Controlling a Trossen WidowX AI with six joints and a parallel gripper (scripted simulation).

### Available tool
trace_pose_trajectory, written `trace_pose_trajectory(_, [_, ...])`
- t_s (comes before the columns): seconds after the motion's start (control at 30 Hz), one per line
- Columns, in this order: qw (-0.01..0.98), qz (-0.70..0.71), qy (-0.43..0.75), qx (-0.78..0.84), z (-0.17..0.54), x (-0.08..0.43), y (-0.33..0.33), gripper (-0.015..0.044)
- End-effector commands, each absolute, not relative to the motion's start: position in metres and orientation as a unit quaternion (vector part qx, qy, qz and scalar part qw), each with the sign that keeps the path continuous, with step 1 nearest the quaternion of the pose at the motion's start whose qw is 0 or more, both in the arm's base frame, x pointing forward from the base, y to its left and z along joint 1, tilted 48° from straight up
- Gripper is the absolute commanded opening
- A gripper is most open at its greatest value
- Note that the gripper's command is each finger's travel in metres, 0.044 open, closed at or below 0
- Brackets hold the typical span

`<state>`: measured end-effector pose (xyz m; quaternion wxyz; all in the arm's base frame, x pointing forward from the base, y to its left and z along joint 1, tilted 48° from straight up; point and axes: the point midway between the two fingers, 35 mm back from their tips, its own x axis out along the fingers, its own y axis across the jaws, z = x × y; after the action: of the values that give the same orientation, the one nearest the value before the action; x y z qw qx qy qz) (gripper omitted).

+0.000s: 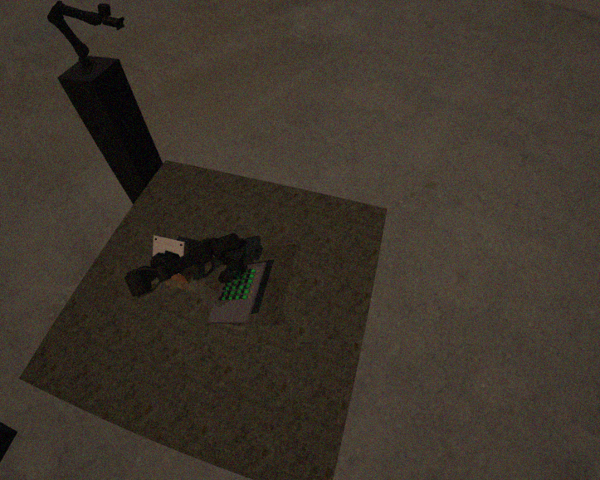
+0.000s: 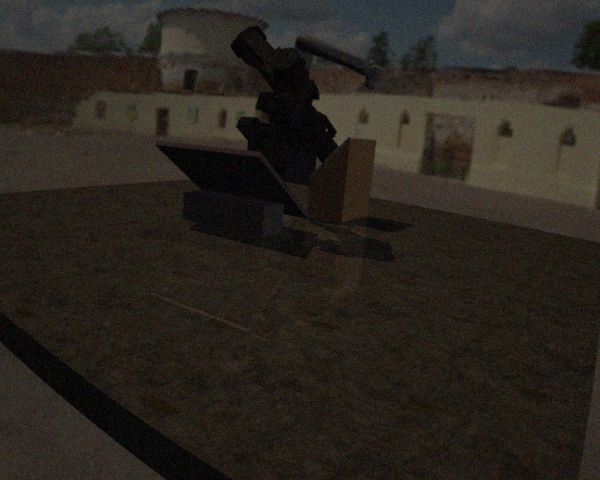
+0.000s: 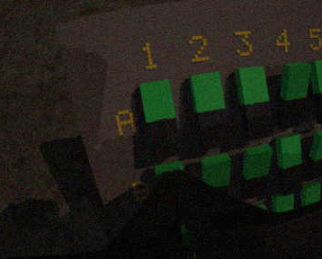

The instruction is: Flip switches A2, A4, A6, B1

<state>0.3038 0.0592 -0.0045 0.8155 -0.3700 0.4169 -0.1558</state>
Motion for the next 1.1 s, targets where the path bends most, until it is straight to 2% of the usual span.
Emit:
trace_pose_trajectory(0.0, [0.814,-0.154,0.419,-0.372,-0.006,0.304,0.058,0.0000])
trace_pose_trajectory(0.43, [0.815,-0.155,0.418,-0.370,-0.005,0.303,0.060,0.0000])
trace_pose_trajectory(0.63, [0.819,-0.148,0.411,-0.373,0.027,0.265,0.093,0.0000])
trace_pose_trajectory(0.8, [0.819,-0.148,0.410,-0.373,0.029,0.263,0.094,0.0000])
trace_pose_trajectory(1.07, [0.818,-0.148,0.411,-0.375,0.062,0.243,0.048,0.0000])
